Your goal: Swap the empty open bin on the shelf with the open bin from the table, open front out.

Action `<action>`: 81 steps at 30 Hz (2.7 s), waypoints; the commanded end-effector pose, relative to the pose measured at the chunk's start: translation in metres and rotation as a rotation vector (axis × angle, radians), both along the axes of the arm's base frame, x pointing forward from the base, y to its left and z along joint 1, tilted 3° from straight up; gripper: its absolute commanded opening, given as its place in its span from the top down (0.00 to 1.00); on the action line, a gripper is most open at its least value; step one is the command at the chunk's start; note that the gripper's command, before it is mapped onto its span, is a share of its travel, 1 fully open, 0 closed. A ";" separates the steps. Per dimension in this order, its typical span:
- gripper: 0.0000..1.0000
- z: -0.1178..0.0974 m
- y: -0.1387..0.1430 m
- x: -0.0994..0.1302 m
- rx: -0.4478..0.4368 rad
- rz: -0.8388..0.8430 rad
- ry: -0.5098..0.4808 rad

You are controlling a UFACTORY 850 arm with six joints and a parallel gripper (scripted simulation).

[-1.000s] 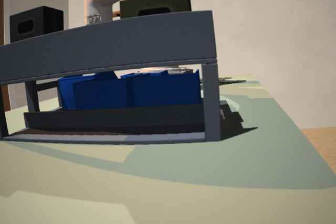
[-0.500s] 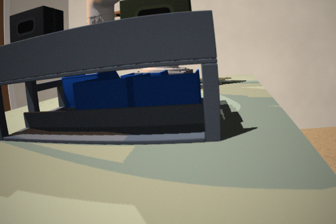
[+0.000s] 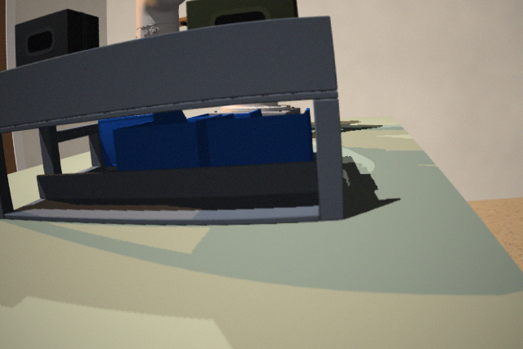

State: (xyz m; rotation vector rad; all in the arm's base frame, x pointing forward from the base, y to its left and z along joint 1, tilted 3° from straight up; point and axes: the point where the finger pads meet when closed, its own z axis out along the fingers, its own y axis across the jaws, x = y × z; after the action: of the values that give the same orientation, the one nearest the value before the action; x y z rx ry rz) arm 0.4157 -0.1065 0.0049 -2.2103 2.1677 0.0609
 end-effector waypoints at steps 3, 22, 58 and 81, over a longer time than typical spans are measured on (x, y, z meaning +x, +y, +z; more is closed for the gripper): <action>1.00 0.000 0.000 0.000 0.001 0.000 -0.003; 1.00 0.000 0.000 -0.001 0.001 0.000 -0.003; 1.00 0.000 -0.001 -0.035 0.001 0.000 -0.003; 1.00 0.000 -0.001 -0.036 0.001 0.000 -0.003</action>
State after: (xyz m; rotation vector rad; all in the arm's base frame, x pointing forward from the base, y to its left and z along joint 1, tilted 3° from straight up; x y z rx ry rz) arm 0.3793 -0.1072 0.0048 -2.2120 2.1693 0.0651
